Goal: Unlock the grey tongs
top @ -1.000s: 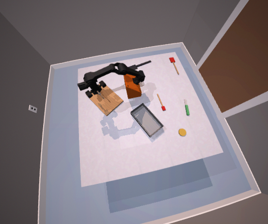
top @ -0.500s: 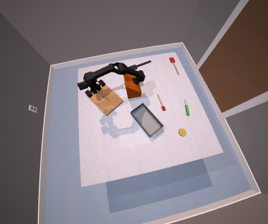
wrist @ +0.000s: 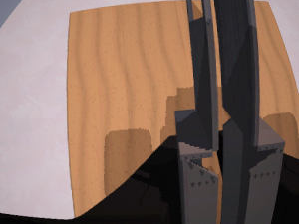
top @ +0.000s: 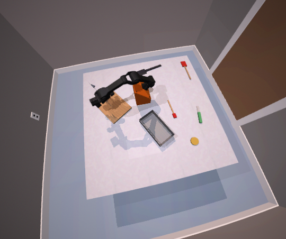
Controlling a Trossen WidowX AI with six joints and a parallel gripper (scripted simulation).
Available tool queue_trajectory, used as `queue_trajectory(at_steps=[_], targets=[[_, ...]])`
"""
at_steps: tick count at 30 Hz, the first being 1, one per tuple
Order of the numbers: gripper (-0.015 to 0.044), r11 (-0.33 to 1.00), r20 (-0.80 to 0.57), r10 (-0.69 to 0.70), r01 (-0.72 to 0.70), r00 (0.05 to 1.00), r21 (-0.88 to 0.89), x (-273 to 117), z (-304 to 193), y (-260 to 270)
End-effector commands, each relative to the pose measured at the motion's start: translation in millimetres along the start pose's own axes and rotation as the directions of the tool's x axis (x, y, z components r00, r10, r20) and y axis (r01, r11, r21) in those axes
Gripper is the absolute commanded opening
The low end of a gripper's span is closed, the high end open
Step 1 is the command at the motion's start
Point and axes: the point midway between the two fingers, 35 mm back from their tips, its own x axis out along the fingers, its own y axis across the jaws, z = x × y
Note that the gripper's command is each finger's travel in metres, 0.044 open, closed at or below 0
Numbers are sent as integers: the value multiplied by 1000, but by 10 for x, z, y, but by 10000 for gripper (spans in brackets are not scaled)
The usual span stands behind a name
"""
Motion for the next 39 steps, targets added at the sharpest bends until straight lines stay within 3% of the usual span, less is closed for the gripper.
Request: queue_trajectory(at_steps=[1, 17, 39], targets=[[-150, 1000, 138, 6, -8, 990, 12, -35, -12, 11], [-150, 996, 572, 58, -86, 819, 22, -167, -170, -35], [-150, 996, 587, 62, -92, 807, 21, -177, -178, -39]])
